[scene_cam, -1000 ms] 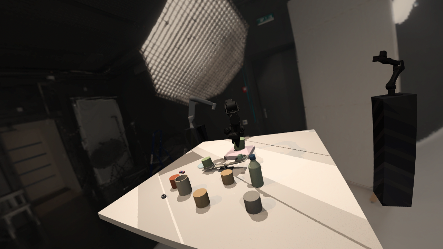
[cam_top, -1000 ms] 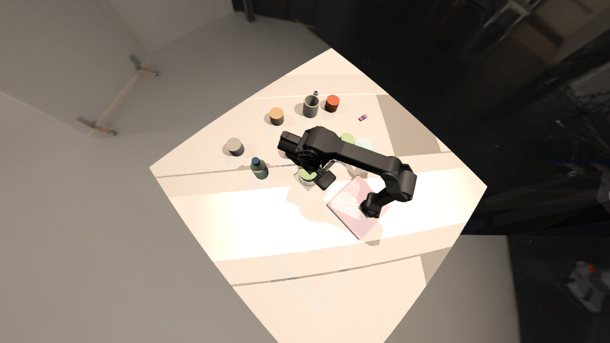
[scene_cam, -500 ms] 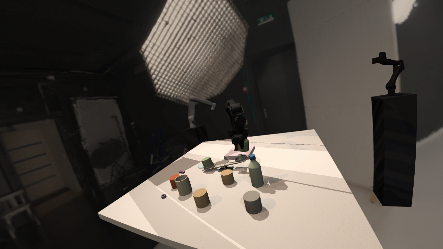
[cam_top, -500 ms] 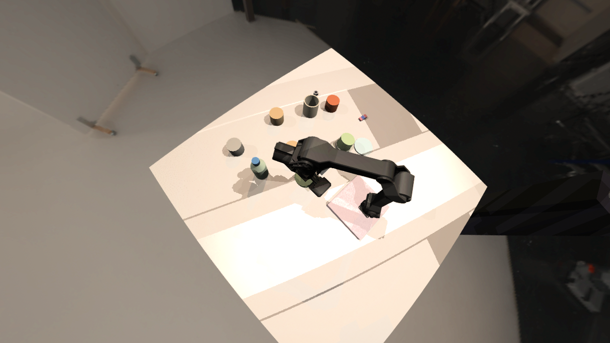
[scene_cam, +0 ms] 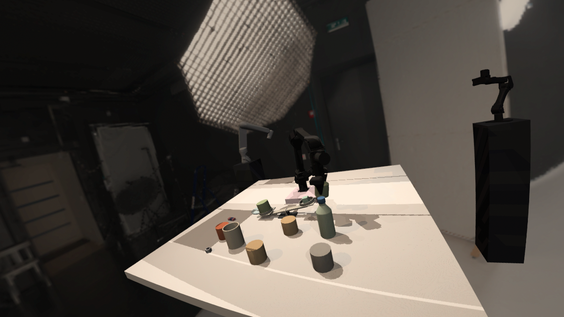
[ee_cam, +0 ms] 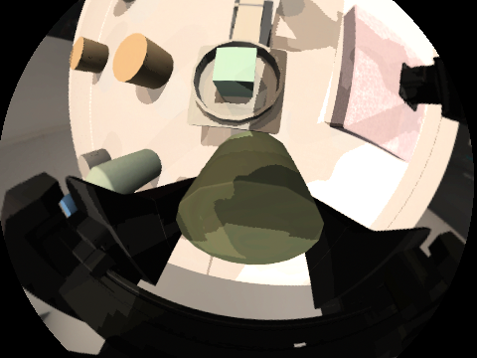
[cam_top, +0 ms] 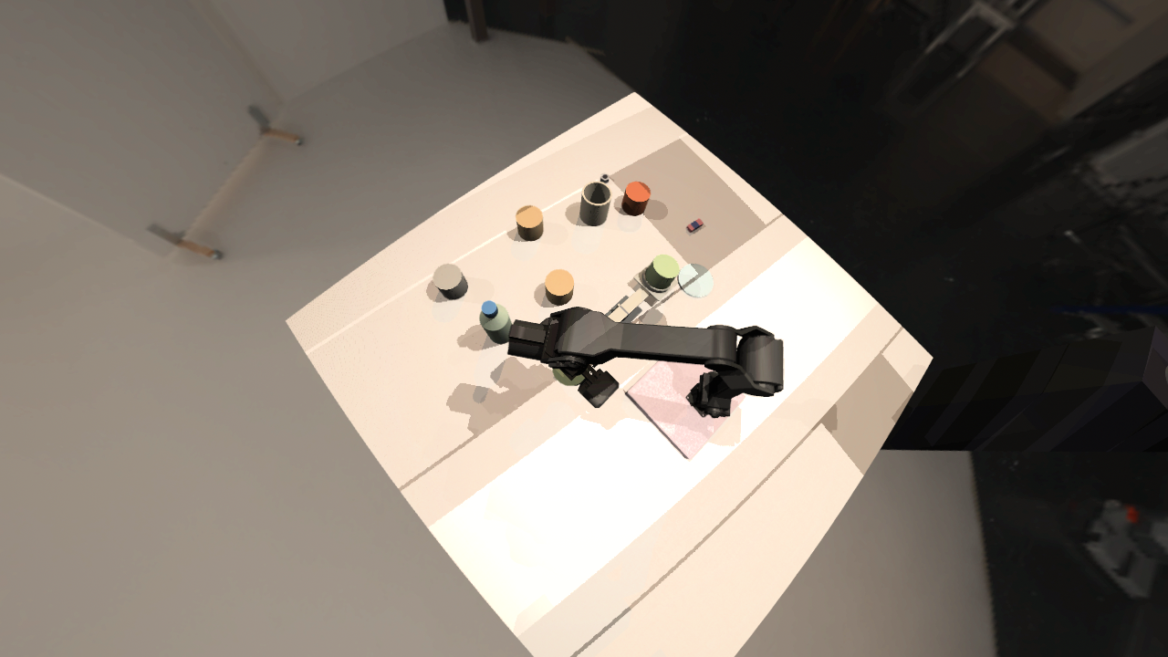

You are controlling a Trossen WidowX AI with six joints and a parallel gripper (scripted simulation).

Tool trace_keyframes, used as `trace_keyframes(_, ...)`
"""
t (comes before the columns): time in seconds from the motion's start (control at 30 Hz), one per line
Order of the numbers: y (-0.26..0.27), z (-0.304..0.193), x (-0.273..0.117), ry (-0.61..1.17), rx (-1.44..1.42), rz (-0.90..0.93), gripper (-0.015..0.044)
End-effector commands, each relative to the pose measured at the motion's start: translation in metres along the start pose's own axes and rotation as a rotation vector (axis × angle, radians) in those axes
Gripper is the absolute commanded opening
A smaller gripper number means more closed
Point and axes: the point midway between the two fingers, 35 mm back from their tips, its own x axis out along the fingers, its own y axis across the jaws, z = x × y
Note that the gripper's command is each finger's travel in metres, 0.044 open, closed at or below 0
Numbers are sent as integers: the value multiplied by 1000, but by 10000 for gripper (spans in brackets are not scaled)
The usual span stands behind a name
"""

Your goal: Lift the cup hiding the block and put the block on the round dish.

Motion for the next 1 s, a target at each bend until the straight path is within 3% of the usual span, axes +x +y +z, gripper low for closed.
trace_keyframes(0.0, -8, -13, 9, 6, 3, -1, 0)
trace_keyframes(0.37, -32, -44, 35, 11, 3, -3, 0)
trace_keyframes(0.97, -32, -44, 76, 11, 3, -4, 0)
